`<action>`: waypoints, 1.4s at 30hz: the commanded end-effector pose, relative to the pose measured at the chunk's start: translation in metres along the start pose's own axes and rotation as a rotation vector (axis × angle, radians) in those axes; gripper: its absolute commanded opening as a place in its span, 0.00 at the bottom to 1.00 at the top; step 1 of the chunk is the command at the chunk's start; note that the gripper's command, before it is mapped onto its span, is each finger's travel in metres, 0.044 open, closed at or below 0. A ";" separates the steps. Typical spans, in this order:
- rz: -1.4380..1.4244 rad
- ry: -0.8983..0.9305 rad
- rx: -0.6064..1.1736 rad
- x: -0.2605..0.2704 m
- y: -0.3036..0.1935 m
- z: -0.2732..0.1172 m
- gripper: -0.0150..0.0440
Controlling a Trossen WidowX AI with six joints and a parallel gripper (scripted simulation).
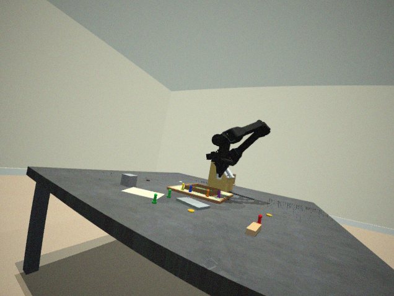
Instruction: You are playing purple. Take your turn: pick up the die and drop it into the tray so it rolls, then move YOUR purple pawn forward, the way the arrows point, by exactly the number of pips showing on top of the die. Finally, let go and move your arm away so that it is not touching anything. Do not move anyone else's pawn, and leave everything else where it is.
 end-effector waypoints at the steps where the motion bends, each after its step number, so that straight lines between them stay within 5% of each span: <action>1: 0.154 -0.001 0.009 -0.006 0.017 0.005 0.25; 16: 0.668 0.002 0.030 -0.034 0.069 0.017 0.25; 24: 0.692 -0.001 0.027 -0.035 0.070 0.018 0.25; 42: 0.687 -0.167 -0.525 -0.022 0.036 0.043 0.25</action>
Point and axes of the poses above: the point midway between the two fingers, 35 mm back from their tips, its own z axis out along the fingers, its own x axis across the jaws, y = z × x, the point moved 8 cm from there along -z, back along the fingers, and after that the axes turned 13 degrees about z, right-handed, at the moved point
